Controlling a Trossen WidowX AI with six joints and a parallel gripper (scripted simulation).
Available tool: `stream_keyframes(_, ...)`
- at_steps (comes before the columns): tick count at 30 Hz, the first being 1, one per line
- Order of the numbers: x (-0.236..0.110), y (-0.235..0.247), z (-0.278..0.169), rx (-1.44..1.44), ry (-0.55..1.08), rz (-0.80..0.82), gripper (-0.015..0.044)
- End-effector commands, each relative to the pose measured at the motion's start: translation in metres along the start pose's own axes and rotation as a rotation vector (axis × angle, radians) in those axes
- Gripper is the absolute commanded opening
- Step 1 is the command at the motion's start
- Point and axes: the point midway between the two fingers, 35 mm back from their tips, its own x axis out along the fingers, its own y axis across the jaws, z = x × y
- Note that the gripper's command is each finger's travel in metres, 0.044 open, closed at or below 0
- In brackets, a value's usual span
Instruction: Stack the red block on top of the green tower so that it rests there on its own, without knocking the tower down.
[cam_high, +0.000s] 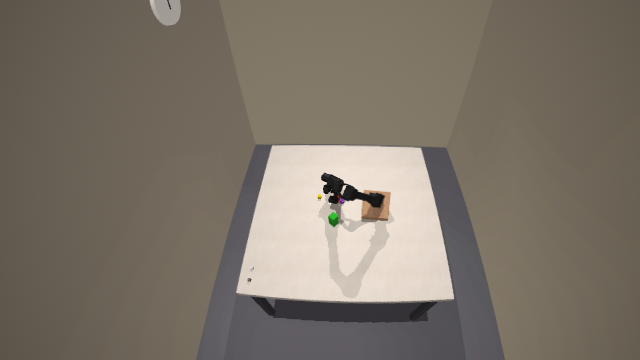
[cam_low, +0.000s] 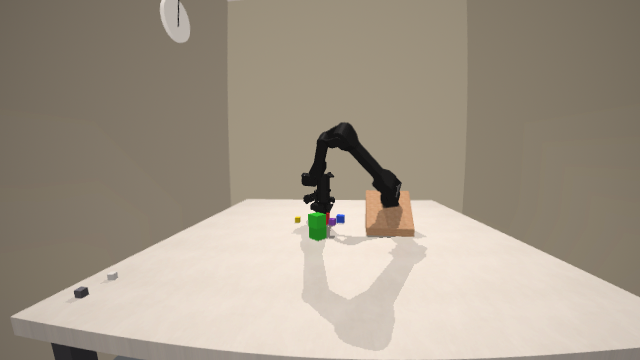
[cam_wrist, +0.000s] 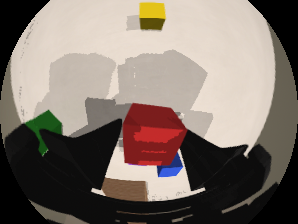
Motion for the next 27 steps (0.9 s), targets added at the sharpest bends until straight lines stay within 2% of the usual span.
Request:
stream_keyframes(1, 0.0, 0.001, 0.0, 0.003, 0.001, 0.004, 0.023)
stream_keyframes(2, 0.0, 0.001, 0.0, 0.003, 0.001, 0.004, 0.0204)
stream_keyframes(10, 0.0, 0.001, 0.0, 0.003, 0.001, 0.004, 0.015)
stream_keyframes(16, -0.018, 0.0, 0.0, 0.003, 0.001, 0.003, 0.0)
stream_keyframes(27, -0.073, -0.001, 0.001, 0.003, 0.001, 0.001, 0.0)
